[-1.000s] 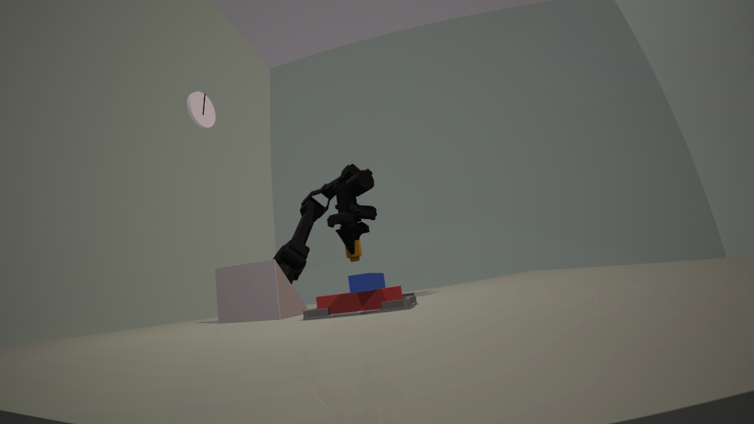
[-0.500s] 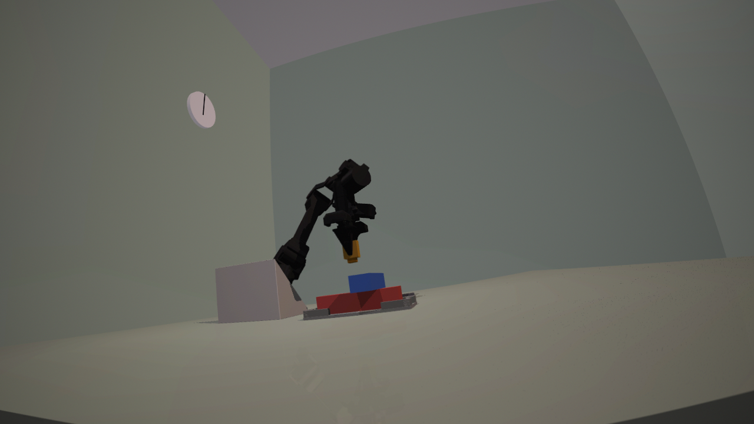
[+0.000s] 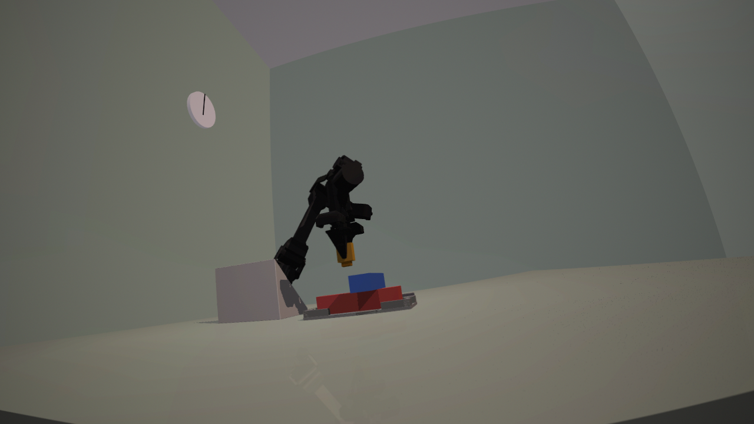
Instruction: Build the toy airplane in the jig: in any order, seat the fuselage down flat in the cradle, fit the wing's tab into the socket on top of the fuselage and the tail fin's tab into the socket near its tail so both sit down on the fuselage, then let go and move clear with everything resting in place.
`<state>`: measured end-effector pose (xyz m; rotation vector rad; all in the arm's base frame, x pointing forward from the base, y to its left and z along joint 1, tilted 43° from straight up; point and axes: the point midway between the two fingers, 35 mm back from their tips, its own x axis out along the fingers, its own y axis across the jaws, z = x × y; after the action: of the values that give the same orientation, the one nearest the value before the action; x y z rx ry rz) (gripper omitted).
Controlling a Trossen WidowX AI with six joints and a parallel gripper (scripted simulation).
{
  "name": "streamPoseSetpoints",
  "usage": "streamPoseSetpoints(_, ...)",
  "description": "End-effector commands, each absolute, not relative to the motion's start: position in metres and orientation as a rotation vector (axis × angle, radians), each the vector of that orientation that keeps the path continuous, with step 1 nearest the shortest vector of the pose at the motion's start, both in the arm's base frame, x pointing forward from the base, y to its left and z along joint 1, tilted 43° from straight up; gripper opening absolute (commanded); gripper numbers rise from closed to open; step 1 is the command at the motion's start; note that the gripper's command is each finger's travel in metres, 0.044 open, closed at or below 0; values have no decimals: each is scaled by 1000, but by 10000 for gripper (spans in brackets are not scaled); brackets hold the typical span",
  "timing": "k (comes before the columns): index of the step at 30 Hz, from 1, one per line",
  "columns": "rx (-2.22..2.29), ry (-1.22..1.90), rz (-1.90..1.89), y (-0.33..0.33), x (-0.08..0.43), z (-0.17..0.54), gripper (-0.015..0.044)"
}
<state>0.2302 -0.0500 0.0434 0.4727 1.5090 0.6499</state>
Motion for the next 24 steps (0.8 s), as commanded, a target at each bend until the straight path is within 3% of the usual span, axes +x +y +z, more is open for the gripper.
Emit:
streamPoseSetpoints(1,471,1514,654,-58,229,31,0)
streamPoseSetpoints(23,470,1509,677,-89,218,-29,0)
streamPoseSetpoints(24,470,1509,677,-89,218,-28,26)
